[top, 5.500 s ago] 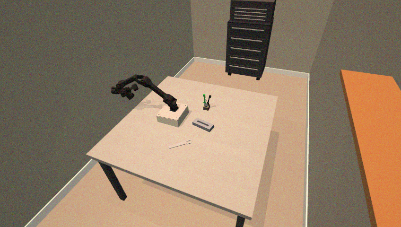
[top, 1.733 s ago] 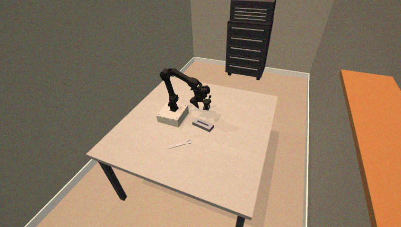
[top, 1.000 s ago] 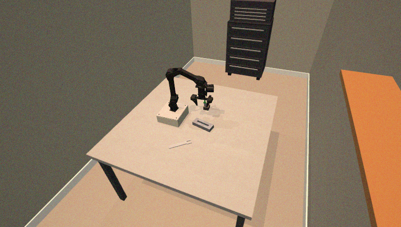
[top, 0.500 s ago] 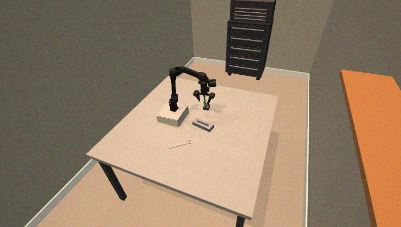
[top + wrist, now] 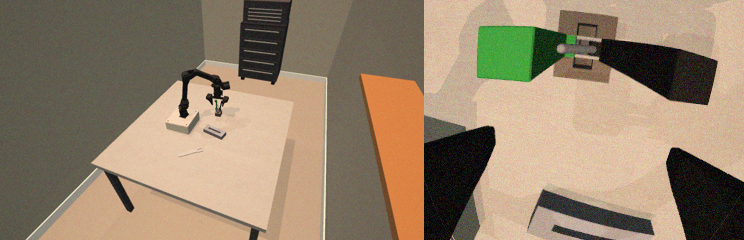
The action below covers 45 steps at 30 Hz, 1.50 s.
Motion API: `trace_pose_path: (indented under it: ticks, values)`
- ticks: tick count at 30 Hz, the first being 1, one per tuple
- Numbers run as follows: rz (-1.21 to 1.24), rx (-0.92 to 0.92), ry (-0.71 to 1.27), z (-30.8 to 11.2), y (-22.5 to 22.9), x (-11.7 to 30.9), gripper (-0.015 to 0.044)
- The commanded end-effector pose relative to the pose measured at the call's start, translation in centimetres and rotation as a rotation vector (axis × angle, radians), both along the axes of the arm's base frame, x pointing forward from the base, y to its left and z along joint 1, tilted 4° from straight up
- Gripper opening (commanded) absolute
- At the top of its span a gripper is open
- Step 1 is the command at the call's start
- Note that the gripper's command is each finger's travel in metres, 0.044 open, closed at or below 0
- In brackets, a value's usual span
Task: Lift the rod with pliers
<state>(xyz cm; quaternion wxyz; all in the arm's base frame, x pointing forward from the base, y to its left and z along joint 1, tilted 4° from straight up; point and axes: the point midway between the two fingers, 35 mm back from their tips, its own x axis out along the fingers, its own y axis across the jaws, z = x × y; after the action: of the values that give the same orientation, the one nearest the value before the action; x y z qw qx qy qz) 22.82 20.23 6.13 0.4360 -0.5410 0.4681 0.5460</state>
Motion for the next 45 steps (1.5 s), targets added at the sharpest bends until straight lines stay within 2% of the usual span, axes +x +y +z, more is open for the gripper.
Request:
trace_pose_path:
  ticks: [1,11,45]
  values:
    - [-0.005,0.004,-0.001,0.0,0.5,0.1,0.0440]
    - [-0.005,0.008,0.000,-0.1,4.3,-0.6,0.0440]
    - [-0.005,0.007,0.000,-3.1,4.2,-0.7,0.0437]
